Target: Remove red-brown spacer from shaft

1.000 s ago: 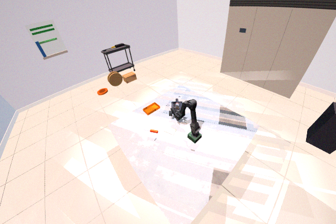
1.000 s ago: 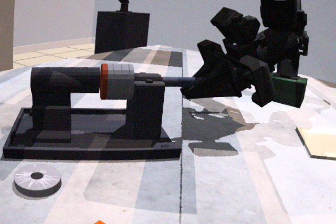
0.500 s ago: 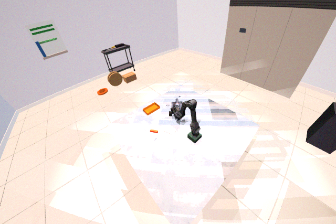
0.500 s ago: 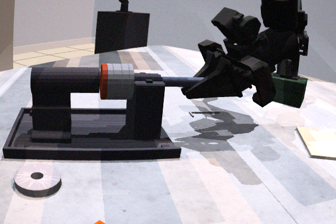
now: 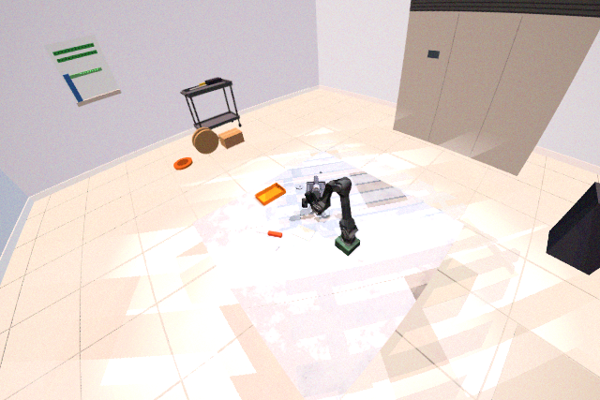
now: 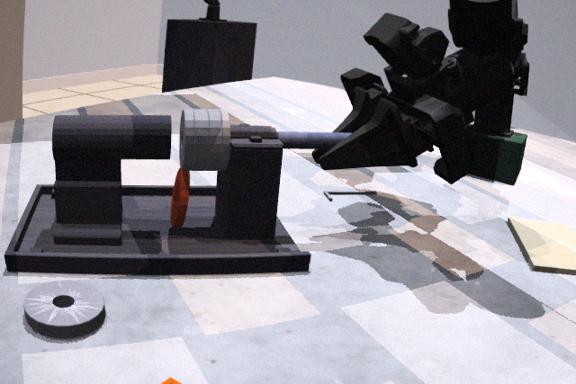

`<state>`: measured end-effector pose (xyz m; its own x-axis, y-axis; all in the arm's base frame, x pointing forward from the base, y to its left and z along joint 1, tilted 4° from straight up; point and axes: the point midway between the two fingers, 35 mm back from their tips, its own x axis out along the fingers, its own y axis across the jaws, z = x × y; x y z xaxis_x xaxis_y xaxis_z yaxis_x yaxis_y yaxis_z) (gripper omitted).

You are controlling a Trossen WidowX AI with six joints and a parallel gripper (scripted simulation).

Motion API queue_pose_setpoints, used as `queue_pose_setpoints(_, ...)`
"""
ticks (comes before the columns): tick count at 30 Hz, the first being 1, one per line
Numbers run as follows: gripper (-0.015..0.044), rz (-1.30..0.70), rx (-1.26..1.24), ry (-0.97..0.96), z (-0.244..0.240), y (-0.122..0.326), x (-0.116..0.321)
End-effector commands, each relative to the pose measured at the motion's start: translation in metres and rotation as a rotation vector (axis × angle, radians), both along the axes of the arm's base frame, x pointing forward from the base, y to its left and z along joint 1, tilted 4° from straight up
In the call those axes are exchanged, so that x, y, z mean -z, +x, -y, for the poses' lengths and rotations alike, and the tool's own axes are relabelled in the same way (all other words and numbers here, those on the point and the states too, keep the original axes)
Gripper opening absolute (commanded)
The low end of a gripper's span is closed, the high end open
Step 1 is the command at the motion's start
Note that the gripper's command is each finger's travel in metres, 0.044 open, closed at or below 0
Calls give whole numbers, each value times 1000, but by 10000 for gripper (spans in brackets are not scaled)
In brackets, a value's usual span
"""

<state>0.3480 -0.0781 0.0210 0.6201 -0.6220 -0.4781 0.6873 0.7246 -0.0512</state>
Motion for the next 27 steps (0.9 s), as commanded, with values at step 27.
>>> queue_pose_setpoints(27,0,1,2,2,0,0,0)
